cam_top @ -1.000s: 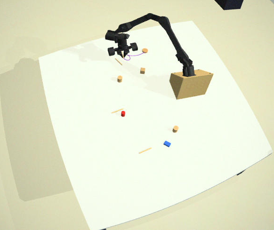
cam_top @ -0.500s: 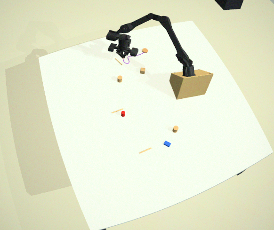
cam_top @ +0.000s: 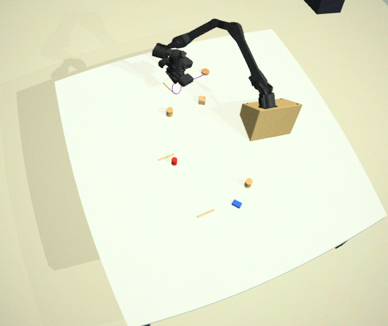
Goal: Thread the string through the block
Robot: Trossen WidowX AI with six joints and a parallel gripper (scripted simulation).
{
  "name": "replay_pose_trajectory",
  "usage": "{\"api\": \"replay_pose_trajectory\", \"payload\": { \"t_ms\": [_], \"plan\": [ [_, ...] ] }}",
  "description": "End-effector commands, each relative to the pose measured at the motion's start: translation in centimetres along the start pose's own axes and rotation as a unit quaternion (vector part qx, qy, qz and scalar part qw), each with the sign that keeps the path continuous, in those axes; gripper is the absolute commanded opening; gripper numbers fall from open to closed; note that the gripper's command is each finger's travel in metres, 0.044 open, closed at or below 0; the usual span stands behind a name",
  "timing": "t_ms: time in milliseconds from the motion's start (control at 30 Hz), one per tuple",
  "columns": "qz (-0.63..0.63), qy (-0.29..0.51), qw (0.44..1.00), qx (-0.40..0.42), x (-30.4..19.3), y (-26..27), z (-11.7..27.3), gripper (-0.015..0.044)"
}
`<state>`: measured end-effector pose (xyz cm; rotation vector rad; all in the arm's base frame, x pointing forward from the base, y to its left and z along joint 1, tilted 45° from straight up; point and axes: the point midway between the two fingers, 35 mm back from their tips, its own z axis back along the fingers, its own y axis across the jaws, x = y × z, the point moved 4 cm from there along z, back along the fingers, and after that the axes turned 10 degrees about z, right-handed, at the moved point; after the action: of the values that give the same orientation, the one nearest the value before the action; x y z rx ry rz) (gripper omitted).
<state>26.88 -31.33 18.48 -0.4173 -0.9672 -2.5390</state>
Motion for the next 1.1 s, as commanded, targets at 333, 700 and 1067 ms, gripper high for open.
{"api": "replay_pose_trajectory", "payload": {
  "t_ms": [333,700,1067],
  "plan": [
    [-0.252,0.01,0.968,0.011,0.22,-0.32,-0.47,0.0],
    [-0.4,0.016,0.916,0.016,0.37,-0.5,-0.78,0.0],
    [-0.4,0.016,0.916,0.016,-0.02,0.26,-0.73,0.0]
  ]
}}
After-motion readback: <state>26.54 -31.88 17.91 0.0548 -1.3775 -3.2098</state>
